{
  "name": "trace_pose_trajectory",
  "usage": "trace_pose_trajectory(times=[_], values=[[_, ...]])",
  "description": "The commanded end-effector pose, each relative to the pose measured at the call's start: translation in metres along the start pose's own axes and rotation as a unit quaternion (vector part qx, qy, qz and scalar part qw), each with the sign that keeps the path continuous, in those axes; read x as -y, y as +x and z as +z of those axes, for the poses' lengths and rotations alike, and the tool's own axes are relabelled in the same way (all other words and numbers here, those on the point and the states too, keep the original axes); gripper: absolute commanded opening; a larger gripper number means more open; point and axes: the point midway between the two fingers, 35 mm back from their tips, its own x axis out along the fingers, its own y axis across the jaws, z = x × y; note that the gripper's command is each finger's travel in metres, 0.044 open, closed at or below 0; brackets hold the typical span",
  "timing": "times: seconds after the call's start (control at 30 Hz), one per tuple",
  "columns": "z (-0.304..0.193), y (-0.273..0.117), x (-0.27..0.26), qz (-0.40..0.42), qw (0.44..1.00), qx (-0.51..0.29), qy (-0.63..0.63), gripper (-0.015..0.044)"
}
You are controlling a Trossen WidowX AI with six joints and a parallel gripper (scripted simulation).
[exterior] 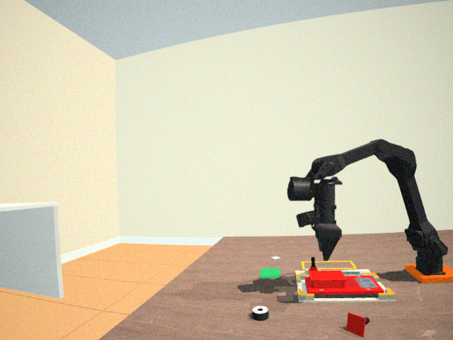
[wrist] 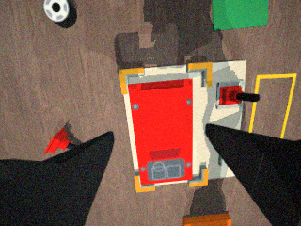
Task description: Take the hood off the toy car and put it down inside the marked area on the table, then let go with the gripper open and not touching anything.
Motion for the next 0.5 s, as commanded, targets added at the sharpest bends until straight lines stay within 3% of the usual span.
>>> trace_pose_trajectory(times=[0.0,0.47], values=[[-0.0028,0.0069,0.0125,-0.004,0.999,-0.037,-0.012,0.044],[-0.0051,0.0128,0.013,-0.004,0.999,-0.037,-0.012,0.044]])
